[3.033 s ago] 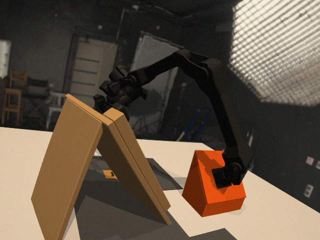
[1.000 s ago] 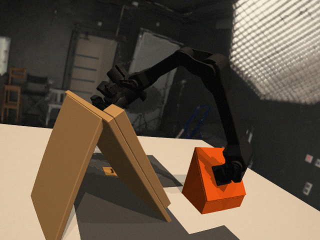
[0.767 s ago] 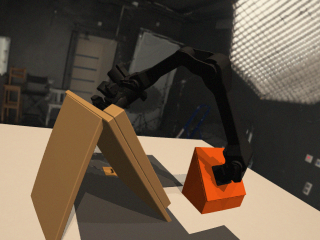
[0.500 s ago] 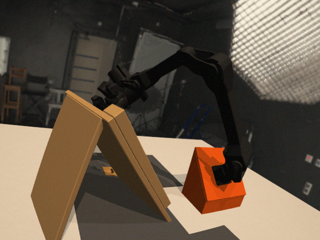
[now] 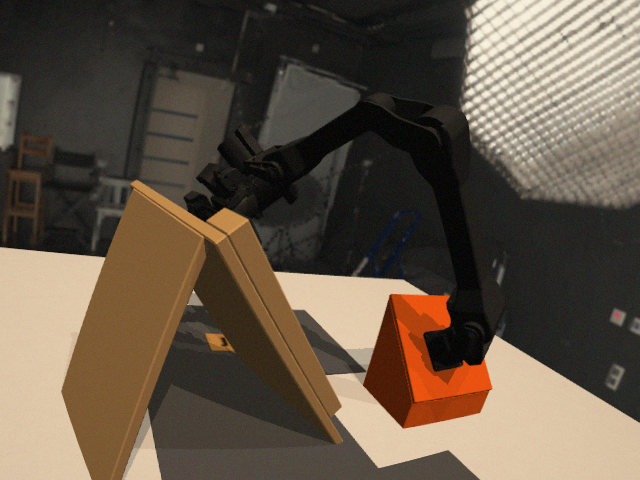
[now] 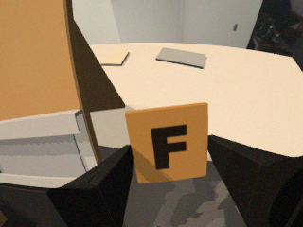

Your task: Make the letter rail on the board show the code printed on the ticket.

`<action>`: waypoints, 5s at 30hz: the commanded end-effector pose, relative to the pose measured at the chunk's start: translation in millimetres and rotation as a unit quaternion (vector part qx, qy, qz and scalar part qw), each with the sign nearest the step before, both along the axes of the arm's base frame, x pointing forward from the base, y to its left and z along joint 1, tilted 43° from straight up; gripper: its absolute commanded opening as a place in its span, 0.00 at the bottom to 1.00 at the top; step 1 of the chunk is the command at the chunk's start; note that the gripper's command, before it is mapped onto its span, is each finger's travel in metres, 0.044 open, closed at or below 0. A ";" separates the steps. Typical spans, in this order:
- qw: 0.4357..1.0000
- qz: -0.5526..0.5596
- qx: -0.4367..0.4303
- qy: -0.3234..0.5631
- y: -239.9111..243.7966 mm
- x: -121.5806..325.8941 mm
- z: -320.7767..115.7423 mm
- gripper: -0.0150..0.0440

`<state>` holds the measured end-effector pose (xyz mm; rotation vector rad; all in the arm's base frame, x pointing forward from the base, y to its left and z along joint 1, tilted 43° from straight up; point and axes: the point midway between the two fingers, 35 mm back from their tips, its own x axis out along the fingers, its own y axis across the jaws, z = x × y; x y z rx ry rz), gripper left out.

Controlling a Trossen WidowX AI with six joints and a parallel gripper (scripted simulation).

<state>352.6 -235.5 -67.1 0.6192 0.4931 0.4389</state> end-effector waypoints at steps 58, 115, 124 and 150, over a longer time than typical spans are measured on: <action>1.000 -0.001 0.001 -0.001 21.8 -7.2 19.7 0.25; 1.000 -0.001 0.002 0.000 43.1 -14.3 37.7 0.25; 1.000 -0.001 0.002 0.000 46.6 -15.5 40.7 0.25; 1.000 -0.001 0.003 0.000 56.3 -18.7 48.9 0.25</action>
